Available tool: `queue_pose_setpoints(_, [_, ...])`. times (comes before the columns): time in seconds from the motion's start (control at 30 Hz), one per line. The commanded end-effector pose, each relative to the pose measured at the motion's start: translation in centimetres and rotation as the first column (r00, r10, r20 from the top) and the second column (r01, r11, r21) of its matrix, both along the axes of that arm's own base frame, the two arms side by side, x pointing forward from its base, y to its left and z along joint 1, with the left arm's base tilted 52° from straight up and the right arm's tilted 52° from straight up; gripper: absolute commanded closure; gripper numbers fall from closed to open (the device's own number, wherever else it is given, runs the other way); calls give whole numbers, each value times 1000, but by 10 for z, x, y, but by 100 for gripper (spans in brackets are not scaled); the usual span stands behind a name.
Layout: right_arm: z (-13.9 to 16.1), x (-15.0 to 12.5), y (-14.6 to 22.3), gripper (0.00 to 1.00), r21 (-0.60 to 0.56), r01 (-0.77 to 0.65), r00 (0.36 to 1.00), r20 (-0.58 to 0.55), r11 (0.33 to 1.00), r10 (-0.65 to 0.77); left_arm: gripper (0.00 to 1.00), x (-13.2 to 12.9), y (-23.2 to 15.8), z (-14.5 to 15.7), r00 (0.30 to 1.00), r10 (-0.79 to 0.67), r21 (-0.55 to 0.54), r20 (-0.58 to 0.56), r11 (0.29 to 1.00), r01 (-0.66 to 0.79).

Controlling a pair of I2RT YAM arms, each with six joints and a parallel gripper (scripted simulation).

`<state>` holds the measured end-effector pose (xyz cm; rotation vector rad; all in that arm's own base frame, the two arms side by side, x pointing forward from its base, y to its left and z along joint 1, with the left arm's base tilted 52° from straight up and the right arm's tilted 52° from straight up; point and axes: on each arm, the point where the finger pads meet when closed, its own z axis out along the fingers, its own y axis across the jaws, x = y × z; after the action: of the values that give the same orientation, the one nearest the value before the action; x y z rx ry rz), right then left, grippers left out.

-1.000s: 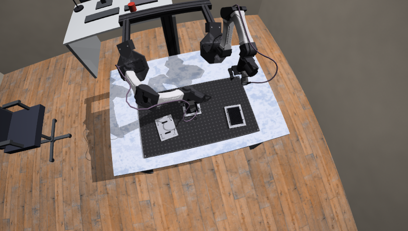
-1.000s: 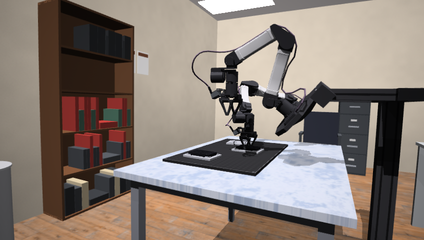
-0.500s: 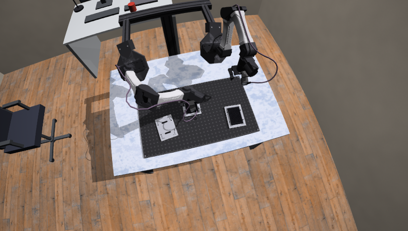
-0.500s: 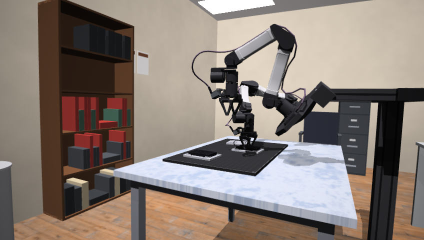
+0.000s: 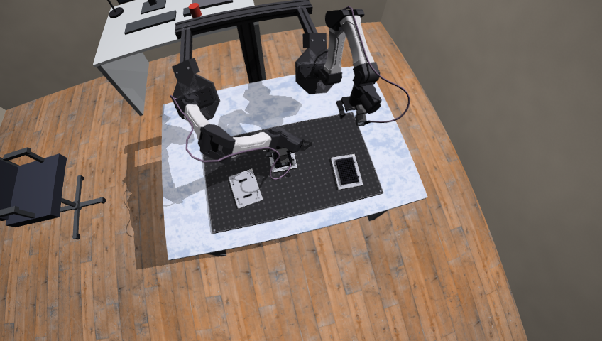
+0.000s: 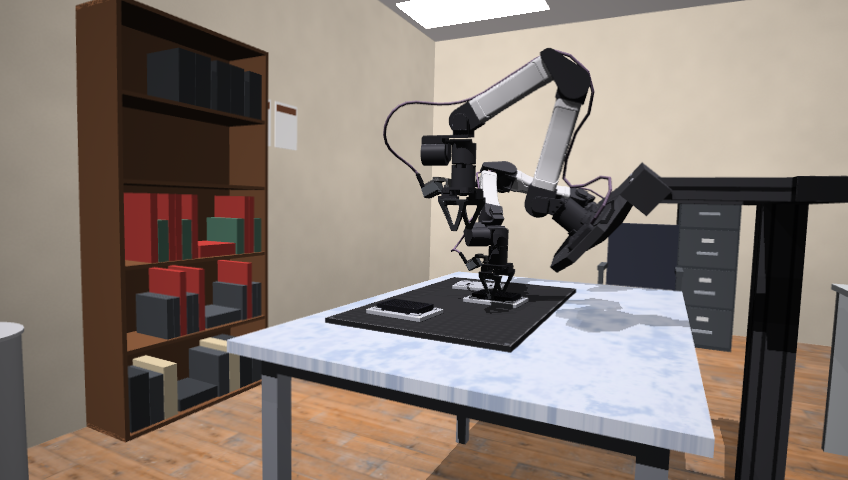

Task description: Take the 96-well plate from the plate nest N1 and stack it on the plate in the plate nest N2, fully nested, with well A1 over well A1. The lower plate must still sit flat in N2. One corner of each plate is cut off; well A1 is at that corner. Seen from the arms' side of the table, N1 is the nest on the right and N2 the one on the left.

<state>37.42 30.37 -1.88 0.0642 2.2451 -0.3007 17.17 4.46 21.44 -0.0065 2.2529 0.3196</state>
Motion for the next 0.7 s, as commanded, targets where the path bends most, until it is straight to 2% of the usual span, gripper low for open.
queue_pose_setpoints(0.0, [-9, 7, -8, 0, -9, 16, 1000, -15, 1000, -16, 0, 0, 1, 3, 1000, 9, 1, 7, 1000, -9])
queue_pose_setpoints(0.37, [-9, 2, -4, 0, -14, 6, 1000, -19, 1000, -6, 0, 0, 1, 3, 1000, 9, 1, 7, 1000, -9])
queue_pose_setpoints(0.5, [8, -11, 14, 0, 12, -29, 1000, 3, 1000, 29, 0, 0, 1, 3, 1000, 9, 1, 7, 1000, -9])
queue_pose_setpoints(0.67, [16, -6, 8, 0, 18, -8, 1000, 13, 1000, 8, 0, 0, 1, 3, 1000, 9, 1, 7, 1000, -9])
